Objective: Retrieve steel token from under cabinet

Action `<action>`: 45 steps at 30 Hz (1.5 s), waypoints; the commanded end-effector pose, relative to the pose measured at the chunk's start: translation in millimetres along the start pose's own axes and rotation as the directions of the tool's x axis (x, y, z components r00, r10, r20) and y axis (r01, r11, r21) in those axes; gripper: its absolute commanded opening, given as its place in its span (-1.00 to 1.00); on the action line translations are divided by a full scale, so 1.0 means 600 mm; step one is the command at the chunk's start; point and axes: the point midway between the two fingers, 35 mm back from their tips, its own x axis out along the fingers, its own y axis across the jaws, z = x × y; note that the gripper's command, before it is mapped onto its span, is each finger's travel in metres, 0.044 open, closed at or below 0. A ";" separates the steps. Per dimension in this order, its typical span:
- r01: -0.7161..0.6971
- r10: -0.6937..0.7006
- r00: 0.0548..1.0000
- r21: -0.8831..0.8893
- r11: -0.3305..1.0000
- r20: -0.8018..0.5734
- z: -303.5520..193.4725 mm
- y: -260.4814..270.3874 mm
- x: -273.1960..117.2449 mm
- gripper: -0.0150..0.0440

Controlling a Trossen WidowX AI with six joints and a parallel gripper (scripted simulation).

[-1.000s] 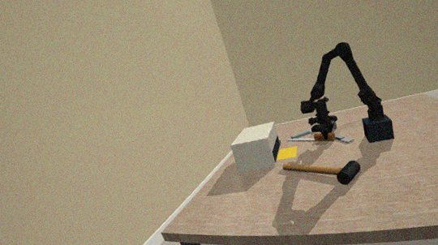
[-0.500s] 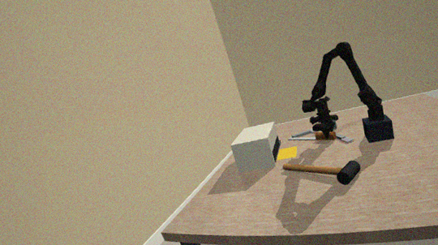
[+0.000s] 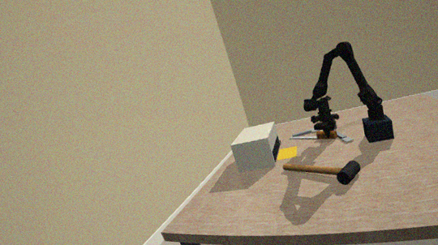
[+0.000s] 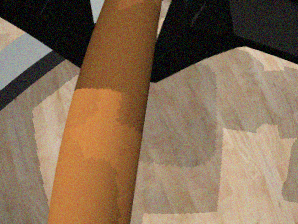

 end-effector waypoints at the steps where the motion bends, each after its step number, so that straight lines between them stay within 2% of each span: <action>1: 0.005 -0.005 1.000 0.006 1.000 0.001 0.000 -0.010 0.000 -0.49; 13: 0.006 -0.006 1.000 -0.003 1.000 0.001 0.001 -0.027 0.000 -0.49; 45: 0.006 -0.006 1.000 -0.250 0.968 0.001 0.001 -0.027 0.000 -0.49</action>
